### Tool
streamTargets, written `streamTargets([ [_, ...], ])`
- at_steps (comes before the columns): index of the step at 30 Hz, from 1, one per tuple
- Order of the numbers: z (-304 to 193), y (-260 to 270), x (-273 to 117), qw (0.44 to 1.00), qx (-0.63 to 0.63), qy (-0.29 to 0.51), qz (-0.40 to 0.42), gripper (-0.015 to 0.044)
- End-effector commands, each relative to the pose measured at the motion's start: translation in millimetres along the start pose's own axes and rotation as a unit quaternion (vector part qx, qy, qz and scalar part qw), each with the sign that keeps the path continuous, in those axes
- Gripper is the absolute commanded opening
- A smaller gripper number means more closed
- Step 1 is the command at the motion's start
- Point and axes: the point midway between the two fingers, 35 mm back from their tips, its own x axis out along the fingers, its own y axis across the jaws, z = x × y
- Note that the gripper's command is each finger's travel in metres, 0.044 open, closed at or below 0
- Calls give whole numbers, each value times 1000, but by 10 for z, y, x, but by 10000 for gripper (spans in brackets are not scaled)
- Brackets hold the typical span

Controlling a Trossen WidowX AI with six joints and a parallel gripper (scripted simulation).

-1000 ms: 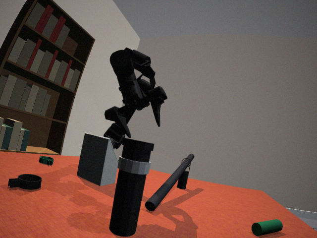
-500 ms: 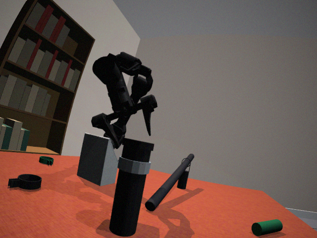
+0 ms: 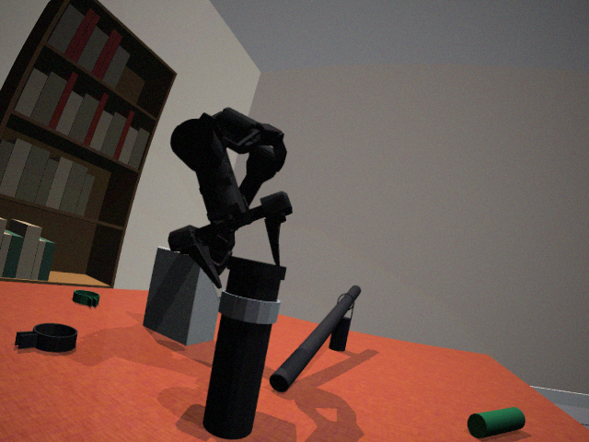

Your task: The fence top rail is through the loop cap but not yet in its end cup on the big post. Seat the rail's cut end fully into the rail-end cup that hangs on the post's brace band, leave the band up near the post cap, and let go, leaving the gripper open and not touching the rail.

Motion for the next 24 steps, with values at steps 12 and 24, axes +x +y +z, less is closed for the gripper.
streamTargets([
  [12, 2, 9, 280, 1000, -12, -4, 2, 440],
  [24, 14, 9, 478, 1000, -27, -5, 4, 440],
])
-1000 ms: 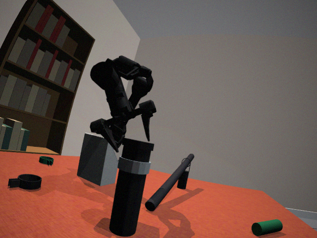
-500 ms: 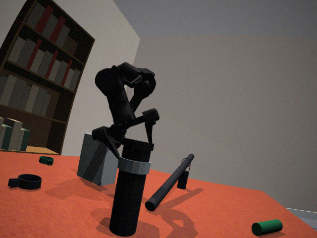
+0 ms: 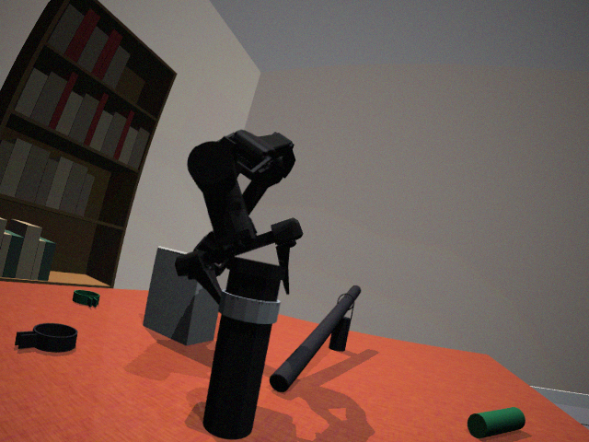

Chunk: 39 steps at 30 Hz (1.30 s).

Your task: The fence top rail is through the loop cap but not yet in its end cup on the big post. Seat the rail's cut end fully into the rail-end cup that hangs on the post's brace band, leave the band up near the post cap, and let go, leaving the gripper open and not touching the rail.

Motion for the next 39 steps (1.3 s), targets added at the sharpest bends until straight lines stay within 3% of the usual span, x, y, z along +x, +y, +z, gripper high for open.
streamTargets([
  [1, 19, 14, 92, 1000, 0, -5, -1, 440],
  [12, 37, 15, 229, 1000, -11, -6, 0, 440],
  [25, 37, 15, 229, 1000, -11, -6, 0, 99],
  [28, 37, 15, 229, 1000, -11, -6, 0, 79],
  [31, 37, 6, 234, 1000, -5, -3, 0, 0],
  [39, 37, -41, 262, 1000, 20, 11, 0, 0],
])
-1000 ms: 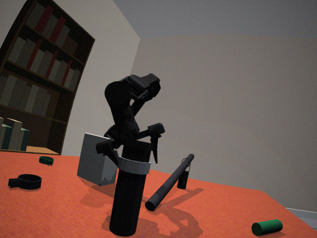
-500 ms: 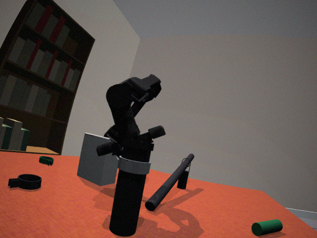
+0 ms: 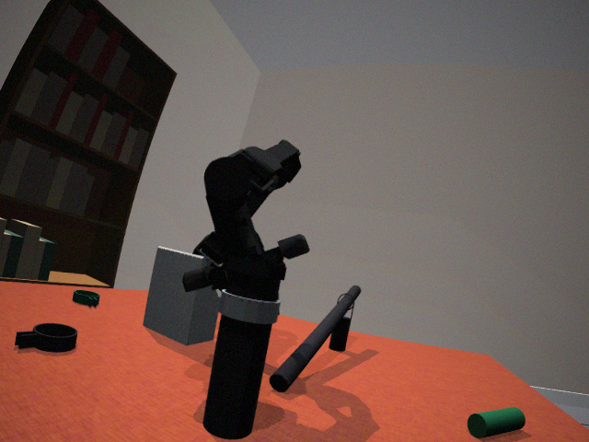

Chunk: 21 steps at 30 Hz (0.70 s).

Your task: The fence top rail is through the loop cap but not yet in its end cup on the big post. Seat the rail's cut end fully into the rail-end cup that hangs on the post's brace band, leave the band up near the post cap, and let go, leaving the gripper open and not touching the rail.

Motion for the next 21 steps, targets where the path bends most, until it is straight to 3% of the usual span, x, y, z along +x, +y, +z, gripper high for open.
streamTargets([
  [1, -2, -25, 11, 1000, 8, 6, 0, 0],
  [21, -13, -136, 76, 997, 68, 40, 0, 0],
])
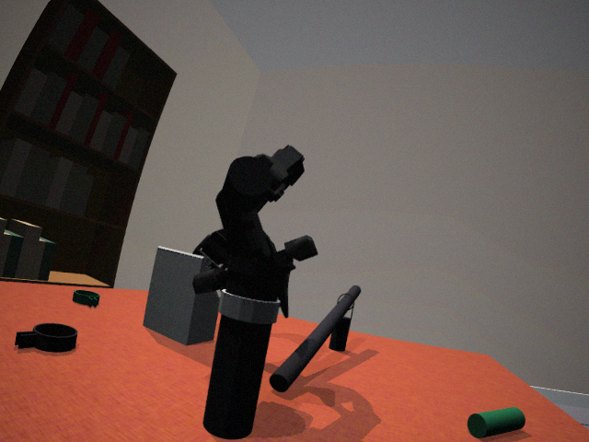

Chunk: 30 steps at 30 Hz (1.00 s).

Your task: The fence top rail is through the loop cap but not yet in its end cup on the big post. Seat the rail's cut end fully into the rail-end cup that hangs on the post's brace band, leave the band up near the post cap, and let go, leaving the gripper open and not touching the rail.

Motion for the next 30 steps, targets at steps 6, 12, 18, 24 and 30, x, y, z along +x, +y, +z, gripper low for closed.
streamTargets([
  [6, -3, -64, 29, 999, 31, 21, 1, 0],
  [12, -7, -98, 49, 998, 49, 32, 2, 0],
  [18, -11, -128, 67, 997, 65, 41, 1, 0],
  [24, -19, -172, 92, 995, 89, 54, 1, 0],
  [30, -29, -207, 113, 992, 108, 66, 1, 0],
])
